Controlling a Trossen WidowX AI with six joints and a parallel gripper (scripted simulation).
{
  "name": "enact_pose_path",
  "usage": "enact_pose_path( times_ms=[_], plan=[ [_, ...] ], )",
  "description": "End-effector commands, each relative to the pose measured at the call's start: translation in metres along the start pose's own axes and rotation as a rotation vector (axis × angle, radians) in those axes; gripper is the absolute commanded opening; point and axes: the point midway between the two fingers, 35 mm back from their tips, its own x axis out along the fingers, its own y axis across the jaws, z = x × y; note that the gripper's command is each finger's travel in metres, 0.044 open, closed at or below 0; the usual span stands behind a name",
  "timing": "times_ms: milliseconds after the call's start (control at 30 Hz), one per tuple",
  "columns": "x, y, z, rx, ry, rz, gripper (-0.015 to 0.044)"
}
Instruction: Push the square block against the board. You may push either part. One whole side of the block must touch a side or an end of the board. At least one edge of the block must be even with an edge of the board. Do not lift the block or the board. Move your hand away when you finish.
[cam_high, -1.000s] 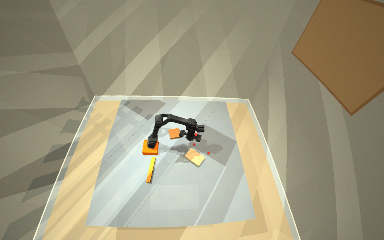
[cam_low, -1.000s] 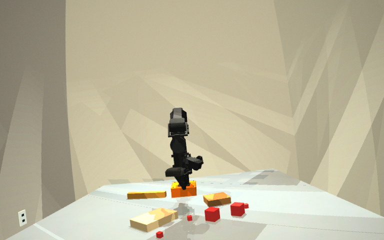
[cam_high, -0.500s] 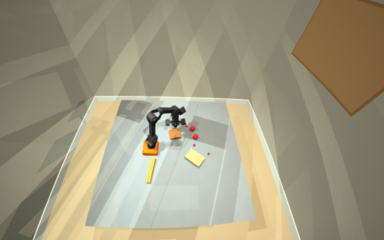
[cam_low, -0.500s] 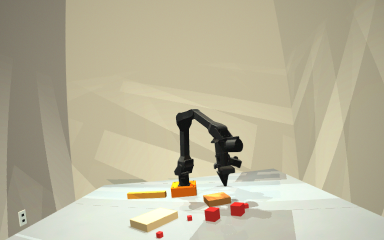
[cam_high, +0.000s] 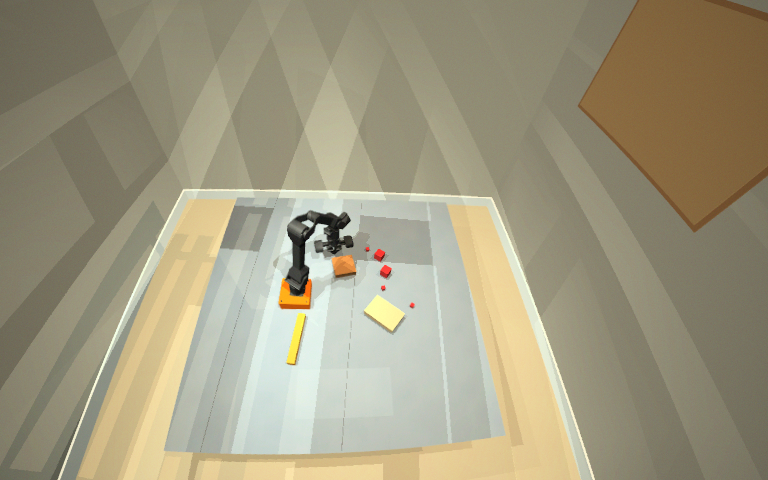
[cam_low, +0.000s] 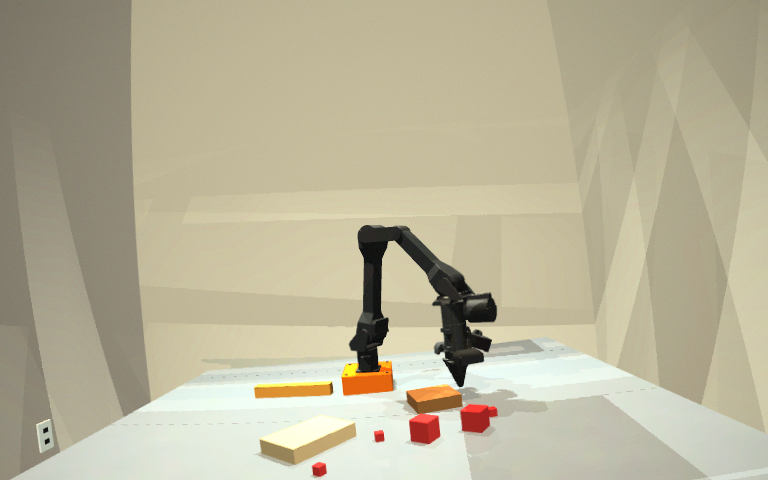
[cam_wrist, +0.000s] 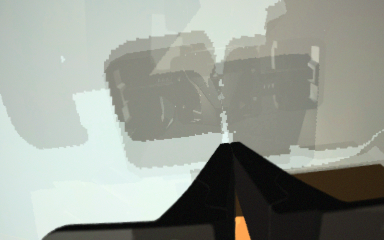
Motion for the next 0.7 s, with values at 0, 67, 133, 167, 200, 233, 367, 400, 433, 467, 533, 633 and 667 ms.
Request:
enact_pose_path(
  times_ms=[0, 67, 133, 167, 200, 233, 367, 400, 433, 467, 533, 633, 667],
  plan=[
    [0.015, 0.003, -0.002, 0.002, 0.006, 0.000, 0.0000],
    [0.015, 0.003, -0.002, 0.002, 0.006, 0.000, 0.0000],
    [0.015, 0.003, -0.003, 0.002, 0.007, 0.000, 0.0000],
    [0.015, 0.003, -0.004, 0.002, 0.007, 0.000, 0.0000],
    [0.015, 0.003, -0.005, 0.002, 0.007, 0.000, 0.0000],
    [0.015, 0.003, -0.006, 0.002, 0.007, 0.000, 0.0000],
    [0.015, 0.002, -0.010, 0.002, 0.007, 0.000, 0.0000],
    [0.015, 0.002, -0.011, 0.002, 0.007, 0.000, 0.0000],
    [0.015, 0.002, -0.012, 0.002, 0.007, 0.000, 0.0000],
    [0.015, 0.001, -0.013, 0.002, 0.007, 0.000, 0.0000],
    [0.015, 0.001, -0.015, 0.002, 0.008, 0.000, 0.0000],
    [0.015, 0.001, -0.018, 0.002, 0.008, 0.000, 0.0000],
    [0.014, 0.001, -0.019, 0.002, 0.008, 0.000, 0.0000]
  ],
)
